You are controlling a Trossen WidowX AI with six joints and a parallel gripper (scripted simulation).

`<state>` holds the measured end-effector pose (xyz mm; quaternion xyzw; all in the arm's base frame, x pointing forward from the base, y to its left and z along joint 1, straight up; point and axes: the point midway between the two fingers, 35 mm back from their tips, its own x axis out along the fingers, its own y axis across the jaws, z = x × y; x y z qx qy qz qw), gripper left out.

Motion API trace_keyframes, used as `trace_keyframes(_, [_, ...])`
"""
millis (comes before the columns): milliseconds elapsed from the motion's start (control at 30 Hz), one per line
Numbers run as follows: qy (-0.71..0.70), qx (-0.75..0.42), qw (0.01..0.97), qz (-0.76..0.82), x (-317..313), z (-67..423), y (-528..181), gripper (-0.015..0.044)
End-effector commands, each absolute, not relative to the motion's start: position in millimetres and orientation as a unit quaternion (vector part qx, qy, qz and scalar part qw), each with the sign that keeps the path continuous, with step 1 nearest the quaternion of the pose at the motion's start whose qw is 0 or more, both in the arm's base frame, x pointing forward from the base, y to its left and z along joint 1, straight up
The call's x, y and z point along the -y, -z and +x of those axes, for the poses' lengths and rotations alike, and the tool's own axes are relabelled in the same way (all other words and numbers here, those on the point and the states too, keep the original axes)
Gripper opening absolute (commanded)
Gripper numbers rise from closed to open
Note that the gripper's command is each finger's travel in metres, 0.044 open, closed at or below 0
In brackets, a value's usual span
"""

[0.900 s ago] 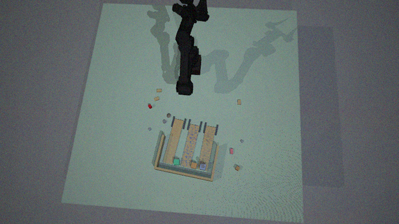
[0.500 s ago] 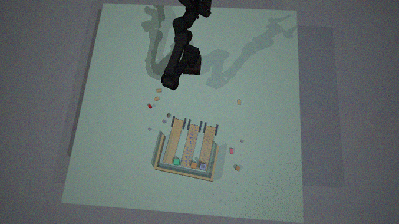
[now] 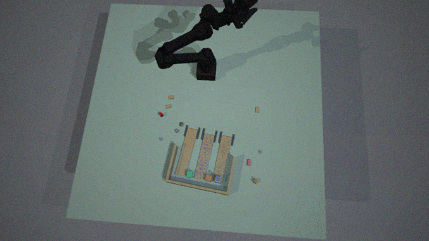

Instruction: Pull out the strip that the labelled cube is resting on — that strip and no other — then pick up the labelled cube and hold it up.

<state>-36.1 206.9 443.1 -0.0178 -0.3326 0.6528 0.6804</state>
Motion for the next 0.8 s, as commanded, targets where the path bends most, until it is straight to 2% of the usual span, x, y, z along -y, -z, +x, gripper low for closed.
trace_keyframes(0, [-0.613, 0.28, 0.735, -0.073, -237.6, 2.5, -415.0, 0.04])
trace_keyframes(200, [-0.544, 0.196, 0.806, -0.125, -257.2, 71.0, -378.1, 0.04])
trace_keyframes(400, [-0.457, 0.098, 0.87, -0.154, -249.7, 148.8, -337.2, 0.04])
trace_keyframes(767, [-0.253, -0.099, 0.953, -0.133, -159.6, 274.7, -254.3, 0.04])
